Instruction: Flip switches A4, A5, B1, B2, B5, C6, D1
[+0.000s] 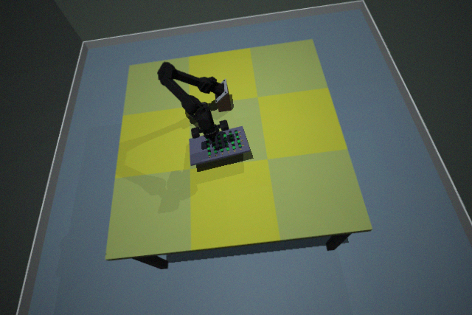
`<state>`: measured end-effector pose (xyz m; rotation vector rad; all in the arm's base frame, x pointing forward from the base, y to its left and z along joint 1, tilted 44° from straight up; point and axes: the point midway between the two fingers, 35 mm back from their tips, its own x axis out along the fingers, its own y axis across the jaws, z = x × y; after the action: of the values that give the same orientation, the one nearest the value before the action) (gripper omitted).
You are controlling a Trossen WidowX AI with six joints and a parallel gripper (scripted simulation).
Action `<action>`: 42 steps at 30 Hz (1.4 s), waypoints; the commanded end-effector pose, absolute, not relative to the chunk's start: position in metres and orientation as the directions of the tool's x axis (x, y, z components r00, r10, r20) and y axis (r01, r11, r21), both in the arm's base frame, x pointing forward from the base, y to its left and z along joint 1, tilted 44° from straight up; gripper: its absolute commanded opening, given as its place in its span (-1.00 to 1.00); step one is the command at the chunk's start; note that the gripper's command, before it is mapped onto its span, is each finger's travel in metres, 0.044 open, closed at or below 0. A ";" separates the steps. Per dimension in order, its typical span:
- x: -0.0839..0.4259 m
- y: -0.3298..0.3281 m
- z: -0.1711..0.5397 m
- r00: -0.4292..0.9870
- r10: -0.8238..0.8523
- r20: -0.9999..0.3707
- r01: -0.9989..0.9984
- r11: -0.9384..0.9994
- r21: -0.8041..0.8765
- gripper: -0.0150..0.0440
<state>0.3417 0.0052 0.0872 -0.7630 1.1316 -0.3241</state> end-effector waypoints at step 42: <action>0.307 0.053 -0.044 0.434 -0.588 -0.682 -0.125 0.711 -0.692 -0.49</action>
<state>0.3075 0.0551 -0.0413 -0.7519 1.1037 -0.3271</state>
